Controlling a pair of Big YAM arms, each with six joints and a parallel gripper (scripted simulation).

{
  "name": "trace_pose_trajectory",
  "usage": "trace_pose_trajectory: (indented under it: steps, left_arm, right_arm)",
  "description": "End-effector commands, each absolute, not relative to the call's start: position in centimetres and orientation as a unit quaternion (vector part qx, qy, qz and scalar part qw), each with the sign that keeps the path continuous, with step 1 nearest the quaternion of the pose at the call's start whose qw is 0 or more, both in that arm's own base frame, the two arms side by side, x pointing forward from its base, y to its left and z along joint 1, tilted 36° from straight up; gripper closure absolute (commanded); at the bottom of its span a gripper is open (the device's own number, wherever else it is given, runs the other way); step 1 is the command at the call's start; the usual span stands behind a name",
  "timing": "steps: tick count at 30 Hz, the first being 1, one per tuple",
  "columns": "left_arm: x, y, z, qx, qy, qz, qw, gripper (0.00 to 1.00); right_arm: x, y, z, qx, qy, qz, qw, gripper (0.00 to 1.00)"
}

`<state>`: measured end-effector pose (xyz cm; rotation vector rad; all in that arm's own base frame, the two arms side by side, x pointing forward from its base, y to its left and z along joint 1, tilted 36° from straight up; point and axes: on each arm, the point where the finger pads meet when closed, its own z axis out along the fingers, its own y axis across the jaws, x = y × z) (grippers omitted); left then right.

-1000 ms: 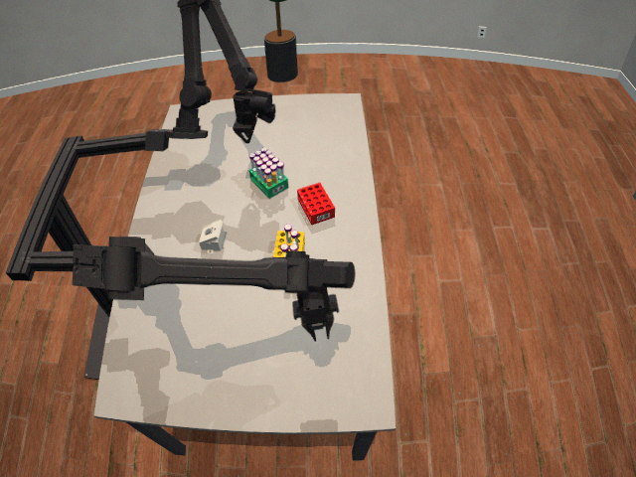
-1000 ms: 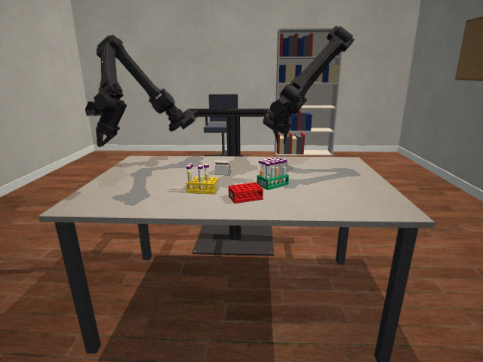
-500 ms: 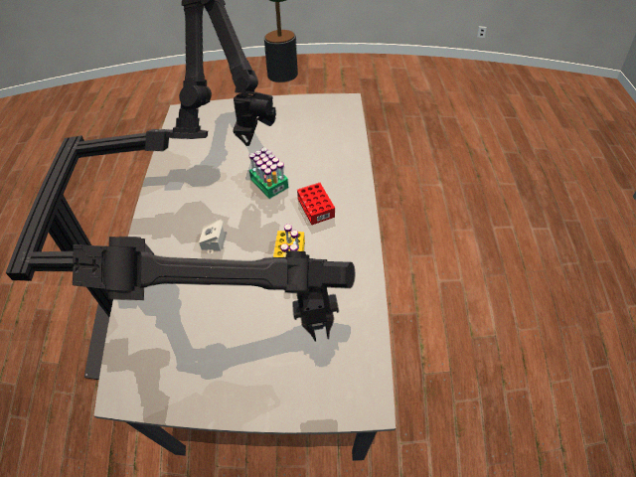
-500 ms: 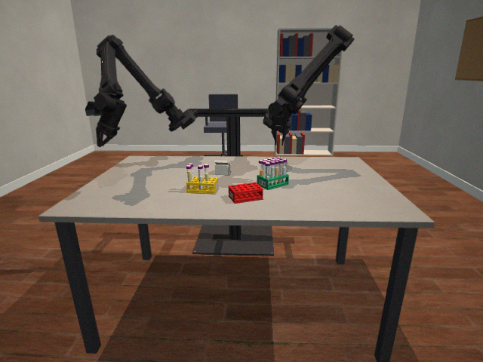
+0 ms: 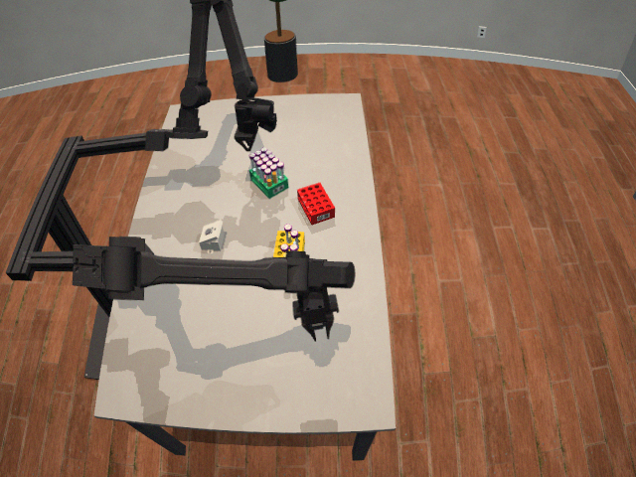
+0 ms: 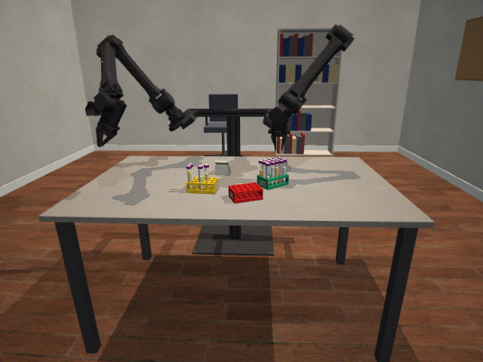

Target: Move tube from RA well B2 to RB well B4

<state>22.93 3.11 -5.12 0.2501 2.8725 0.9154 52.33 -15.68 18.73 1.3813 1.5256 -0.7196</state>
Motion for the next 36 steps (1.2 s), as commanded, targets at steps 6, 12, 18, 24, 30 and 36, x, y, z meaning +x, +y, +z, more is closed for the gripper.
trace_pose_trajectory:
  steps: [6,12,18,24,30,36]
  left_arm:
    - [22.9,4.2,-6.5,0.091,0.947,0.304,0.051,0.7]
    - [23.1,4.8,-7.3,0.091,0.947,0.304,0.05,0.7]
    - [23.3,5.0,-7.7,0.09,0.947,0.304,0.052,0.7]
    - [23.3,5.0,-7.7,0.09,0.947,0.304,0.052,0.7]
    - [23.1,5.1,-7.8,0.091,0.947,0.304,0.05,0.7]
    - [23.0,5.3,-8.0,0.091,0.947,0.304,0.05,0.7]
  right_arm:
    - [53.0,-15.5,19.9,0.565,0.615,-0.284,0.472,0.7]
    - [53.0,-15.5,19.9,0.565,0.615,-0.284,0.472,0.7]
    - [53.0,-15.5,19.9,0.565,0.615,-0.284,0.472,0.7]
    - [53.0,-15.5,19.9,0.565,0.615,-0.284,0.472,0.7]
    - [53.0,-15.5,19.9,0.565,0.615,-0.284,0.472,0.7]
    - [53.0,-15.5,19.9,0.565,0.615,-0.284,0.472,0.7]
